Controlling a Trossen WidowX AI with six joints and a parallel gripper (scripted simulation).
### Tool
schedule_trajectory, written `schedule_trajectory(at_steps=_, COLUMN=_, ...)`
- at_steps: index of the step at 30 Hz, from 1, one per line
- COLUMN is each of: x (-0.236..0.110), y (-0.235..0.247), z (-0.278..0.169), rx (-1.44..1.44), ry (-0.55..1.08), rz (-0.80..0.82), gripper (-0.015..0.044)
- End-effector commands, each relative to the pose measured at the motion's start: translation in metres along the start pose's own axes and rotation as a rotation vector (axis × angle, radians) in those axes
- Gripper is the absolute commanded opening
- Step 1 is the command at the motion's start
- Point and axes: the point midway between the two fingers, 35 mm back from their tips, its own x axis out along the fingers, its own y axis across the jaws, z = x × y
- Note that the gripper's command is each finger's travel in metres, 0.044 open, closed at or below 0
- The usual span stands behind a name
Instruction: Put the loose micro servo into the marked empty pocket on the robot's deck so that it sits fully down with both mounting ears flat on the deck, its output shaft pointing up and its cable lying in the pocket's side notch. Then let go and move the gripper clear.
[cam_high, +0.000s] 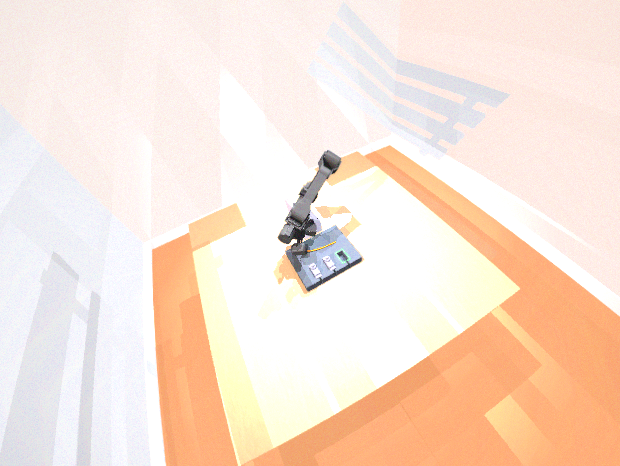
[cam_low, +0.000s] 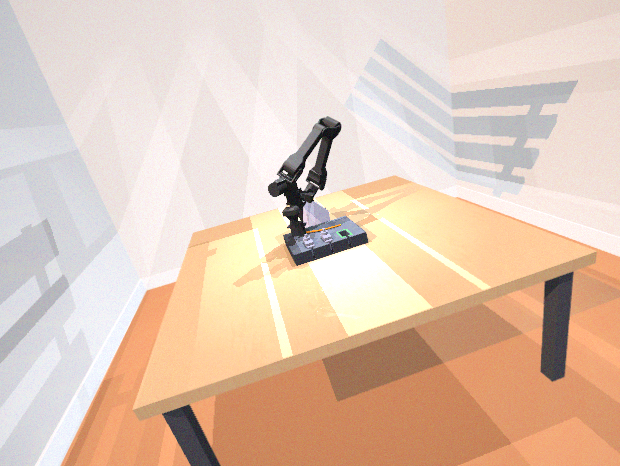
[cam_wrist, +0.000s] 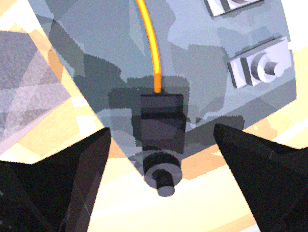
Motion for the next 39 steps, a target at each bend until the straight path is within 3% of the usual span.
schedule_trajectory(at_steps=1, x=0.002, y=0.001, z=0.000, rx=0.008, ry=-0.006, rz=0.004, gripper=0.0309)
schedule_trajectory(at_steps=8, x=0.002, y=0.001, z=0.000, rx=0.008, ry=-0.006, rz=0.004, gripper=0.0125)
schedule_trajectory(at_steps=13, x=0.002, y=0.001, z=0.000, rx=0.008, ry=-0.006, rz=0.004, gripper=0.0092)
schedule_trajectory(at_steps=17, x=-0.007, y=0.001, z=0.000, rx=0.008, ry=-0.005, rz=0.004, gripper=0.0000)
schedule_trajectory(at_steps=22, x=-0.027, y=0.006, z=0.002, rx=0.008, ry=-0.005, rz=0.004, gripper=0.0000)
schedule_trajectory(at_steps=39, x=-0.028, y=-0.021, z=0.025, rx=0.007, ry=-0.006, rz=0.004, gripper=0.0000)
